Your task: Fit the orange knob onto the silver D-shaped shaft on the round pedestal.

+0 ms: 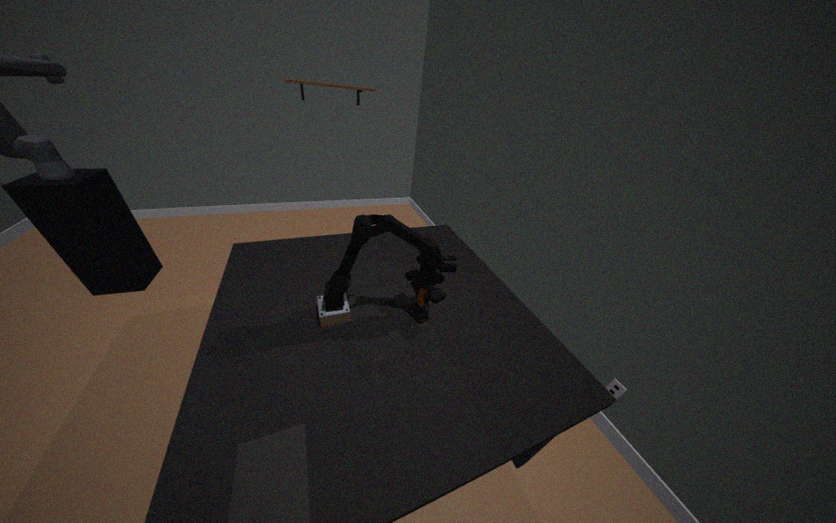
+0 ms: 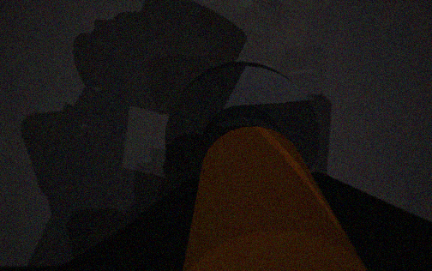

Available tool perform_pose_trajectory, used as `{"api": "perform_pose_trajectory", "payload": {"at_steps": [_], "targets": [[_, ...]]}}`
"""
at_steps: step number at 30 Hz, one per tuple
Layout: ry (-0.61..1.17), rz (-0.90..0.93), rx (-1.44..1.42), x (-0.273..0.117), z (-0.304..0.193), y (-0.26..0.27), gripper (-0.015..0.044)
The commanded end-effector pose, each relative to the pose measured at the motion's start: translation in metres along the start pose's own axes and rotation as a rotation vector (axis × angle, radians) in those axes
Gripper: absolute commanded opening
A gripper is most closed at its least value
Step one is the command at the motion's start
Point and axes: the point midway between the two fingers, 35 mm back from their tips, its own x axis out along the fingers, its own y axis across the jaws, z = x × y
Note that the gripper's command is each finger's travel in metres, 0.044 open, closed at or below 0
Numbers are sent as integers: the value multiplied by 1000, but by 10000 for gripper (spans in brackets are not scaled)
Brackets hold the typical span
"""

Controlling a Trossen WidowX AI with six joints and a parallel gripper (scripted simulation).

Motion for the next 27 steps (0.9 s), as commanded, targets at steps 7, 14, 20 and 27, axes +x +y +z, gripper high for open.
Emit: {"api": "perform_pose_trajectory", "payload": {"at_steps": [7, 14, 20, 27], "targets": [[-9, -1, -43, -3, -5, 3, 0], [-9, -1, -43, -3, -5, 3, 0], [-9, -1, -43, -1, -3, 2, 0], [-9, -1, -43, -2, 0, 0, 0]]}}
